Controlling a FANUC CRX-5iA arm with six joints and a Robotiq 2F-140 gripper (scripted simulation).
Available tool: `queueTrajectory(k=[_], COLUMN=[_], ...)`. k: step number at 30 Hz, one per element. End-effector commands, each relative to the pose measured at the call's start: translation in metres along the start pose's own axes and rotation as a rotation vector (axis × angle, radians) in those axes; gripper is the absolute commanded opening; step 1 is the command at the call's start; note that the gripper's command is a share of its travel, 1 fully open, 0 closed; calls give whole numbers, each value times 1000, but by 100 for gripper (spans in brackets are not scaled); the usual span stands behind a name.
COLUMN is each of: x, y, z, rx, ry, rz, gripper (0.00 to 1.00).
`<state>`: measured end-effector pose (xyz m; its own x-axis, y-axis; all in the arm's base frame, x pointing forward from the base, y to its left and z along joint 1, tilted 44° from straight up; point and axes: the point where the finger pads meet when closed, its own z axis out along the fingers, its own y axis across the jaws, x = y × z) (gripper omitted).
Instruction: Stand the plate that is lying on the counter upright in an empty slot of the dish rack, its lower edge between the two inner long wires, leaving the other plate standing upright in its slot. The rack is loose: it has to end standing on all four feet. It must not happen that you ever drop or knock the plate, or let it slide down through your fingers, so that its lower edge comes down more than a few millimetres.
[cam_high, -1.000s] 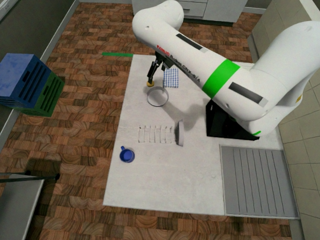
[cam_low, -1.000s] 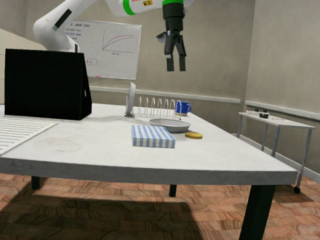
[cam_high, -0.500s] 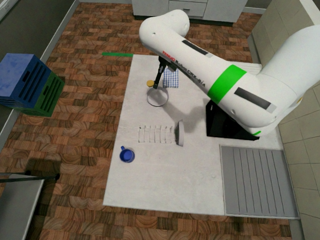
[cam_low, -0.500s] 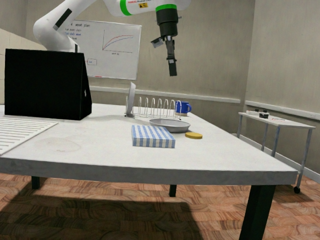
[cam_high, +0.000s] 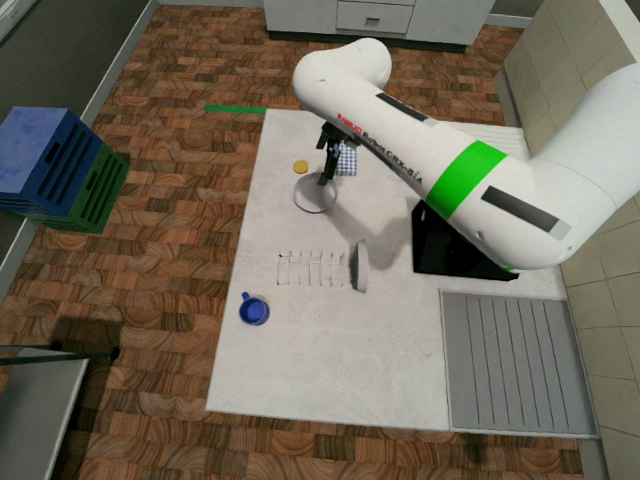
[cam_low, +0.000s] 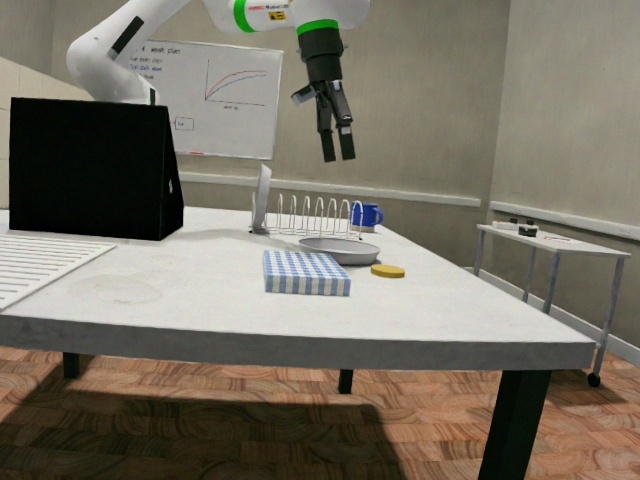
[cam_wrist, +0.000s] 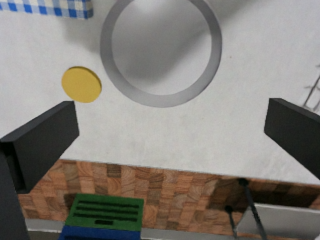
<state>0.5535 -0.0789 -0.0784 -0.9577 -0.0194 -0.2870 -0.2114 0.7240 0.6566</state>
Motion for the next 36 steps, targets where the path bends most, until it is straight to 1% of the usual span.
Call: queueTrajectory(k=[1,14,16,17,18,31,33,34,36], x=[7,28,28,33,35,60,60,65,70], y=[4,13,13,15,16,25,25,26,28], z=[4,17,17,20,20,31,31,33,35], rx=[12,47,47,57,60,109,109,118,127], ry=[-24,-48,-48,-51,-52,-53,-53,-52,-49], rz=[-123,-411,-411,-477,-494,-776,-776,-827,-874], gripper=[100,100,100,100,100,100,100,100,100])
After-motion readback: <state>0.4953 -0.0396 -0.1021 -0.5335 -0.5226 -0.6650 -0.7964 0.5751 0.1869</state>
